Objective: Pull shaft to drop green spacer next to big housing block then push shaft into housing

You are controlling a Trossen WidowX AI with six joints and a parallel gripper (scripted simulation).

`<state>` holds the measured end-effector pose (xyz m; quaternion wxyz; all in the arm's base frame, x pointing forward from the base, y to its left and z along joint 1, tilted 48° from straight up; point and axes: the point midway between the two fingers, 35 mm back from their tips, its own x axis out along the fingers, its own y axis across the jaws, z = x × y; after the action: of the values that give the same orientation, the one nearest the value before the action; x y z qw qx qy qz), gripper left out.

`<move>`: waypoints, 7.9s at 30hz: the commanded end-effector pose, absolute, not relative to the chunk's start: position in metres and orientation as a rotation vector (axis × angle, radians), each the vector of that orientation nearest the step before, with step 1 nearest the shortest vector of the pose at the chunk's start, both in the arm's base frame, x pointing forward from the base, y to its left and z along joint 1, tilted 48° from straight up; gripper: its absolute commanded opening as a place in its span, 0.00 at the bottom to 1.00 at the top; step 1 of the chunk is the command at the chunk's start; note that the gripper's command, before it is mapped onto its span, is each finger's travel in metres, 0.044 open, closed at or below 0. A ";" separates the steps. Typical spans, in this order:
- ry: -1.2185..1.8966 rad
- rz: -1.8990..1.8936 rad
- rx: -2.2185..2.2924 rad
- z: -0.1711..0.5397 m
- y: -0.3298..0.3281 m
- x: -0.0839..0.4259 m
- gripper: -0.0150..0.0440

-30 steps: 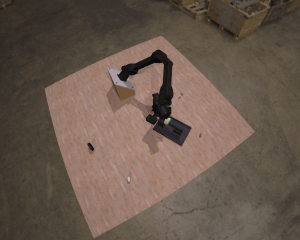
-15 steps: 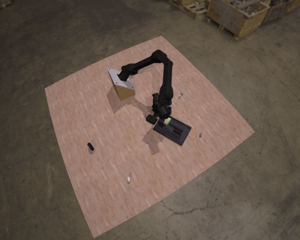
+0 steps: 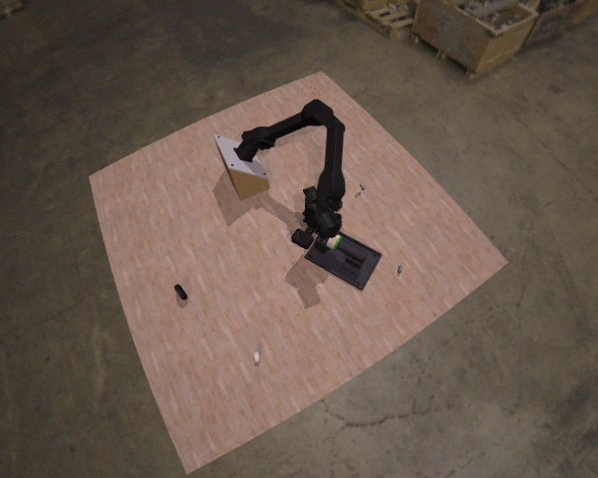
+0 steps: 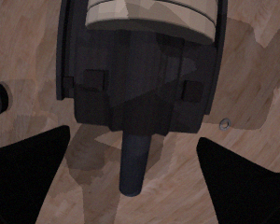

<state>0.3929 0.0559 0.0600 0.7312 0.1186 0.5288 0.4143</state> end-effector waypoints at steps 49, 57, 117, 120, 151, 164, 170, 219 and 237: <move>1.169 0.916 0.271 0.048 0.063 0.385 0.25; 1.169 0.916 0.271 0.046 0.062 0.380 0.25; 1.170 0.916 0.271 0.044 0.060 0.376 0.25; 1.170 0.916 0.271 0.044 0.060 0.376 0.25; 1.170 0.915 0.271 0.043 0.059 0.373 0.25; 1.170 0.915 0.271 0.042 0.059 0.372 0.25; 1.170 0.915 0.272 0.042 0.059 0.371 0.25; 1.169 0.916 0.271 0.046 0.062 0.380 0.25; 1.169 0.916 0.271 0.049 0.063 0.384 0.25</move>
<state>0.3823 0.0620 0.0468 0.7279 0.1211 0.5321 0.4152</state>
